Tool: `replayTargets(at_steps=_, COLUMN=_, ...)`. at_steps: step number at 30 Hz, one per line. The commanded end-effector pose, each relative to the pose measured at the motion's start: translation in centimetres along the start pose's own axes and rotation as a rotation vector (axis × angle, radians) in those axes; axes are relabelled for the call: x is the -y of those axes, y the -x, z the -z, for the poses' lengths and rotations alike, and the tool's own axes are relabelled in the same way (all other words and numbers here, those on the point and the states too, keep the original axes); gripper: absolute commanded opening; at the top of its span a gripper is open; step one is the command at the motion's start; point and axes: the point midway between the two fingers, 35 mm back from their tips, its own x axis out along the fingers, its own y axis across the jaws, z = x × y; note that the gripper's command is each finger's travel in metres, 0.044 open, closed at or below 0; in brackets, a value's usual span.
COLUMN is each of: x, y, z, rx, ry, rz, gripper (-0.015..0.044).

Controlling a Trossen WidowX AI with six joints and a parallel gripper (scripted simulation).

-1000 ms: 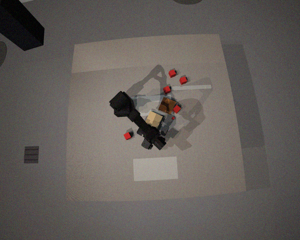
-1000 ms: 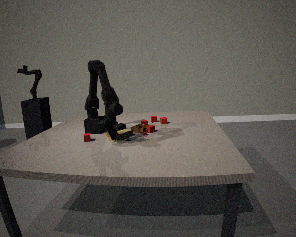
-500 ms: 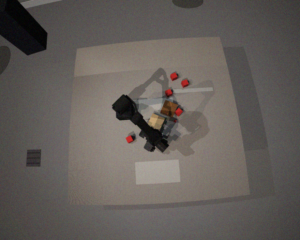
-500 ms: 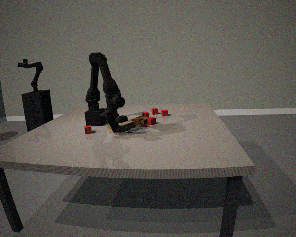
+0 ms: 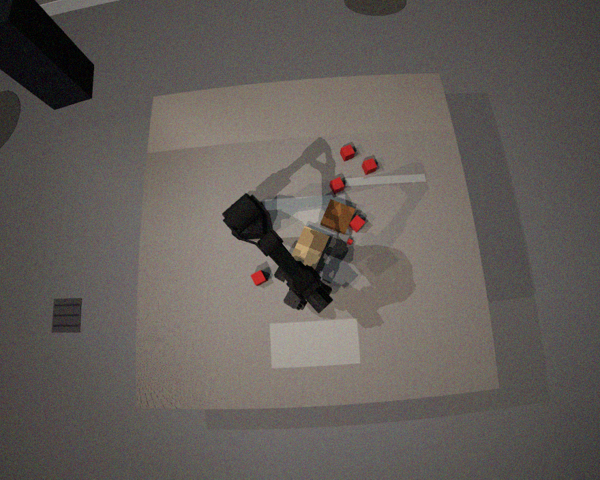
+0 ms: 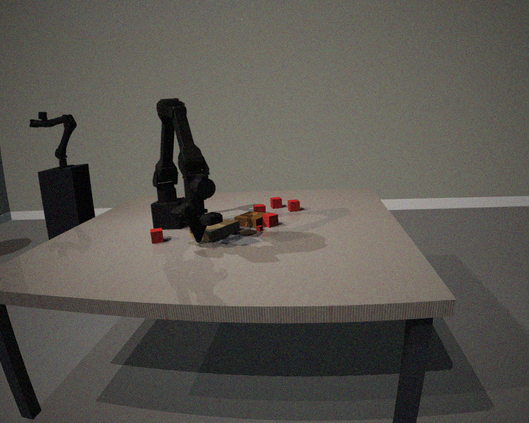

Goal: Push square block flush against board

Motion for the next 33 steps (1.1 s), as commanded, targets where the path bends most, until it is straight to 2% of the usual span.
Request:
replayTargets(at_steps=1, x=-0.1, y=0.0, z=-0.7, rx=-0.003, ry=0.004, rz=-0.002, gripper=0.0)
replayTargets(at_steps=12, x=0.0, y=0.3, z=-1.8, rx=0.002, ry=0.0, rz=0.0, gripper=0.0)
replayTargets(at_steps=15, x=-0.1, y=4.3, z=-1.9, rx=-0.001, ry=0.004, rz=-0.002, gripper=0.0)
replayTargets(at_steps=17, x=0.0, y=5.6, z=-1.9, rx=-0.002, ry=0.004, rz=-0.002, gripper=0.0)
replayTargets(at_steps=23, x=-0.3, y=5.4, z=-1.9, rx=0.008, ry=0.006, rz=-0.017, gripper=0.0)
replayTargets(at_steps=28, x=3.0, y=5.5, z=0.7, rx=-0.005, ry=0.098, rz=-0.001, gripper=0.0)
replayTargets(at_steps=33, x=3.1, y=5.3, z=0.8, rx=-0.005, ry=0.102, rz=0.0, gripper=0.0)
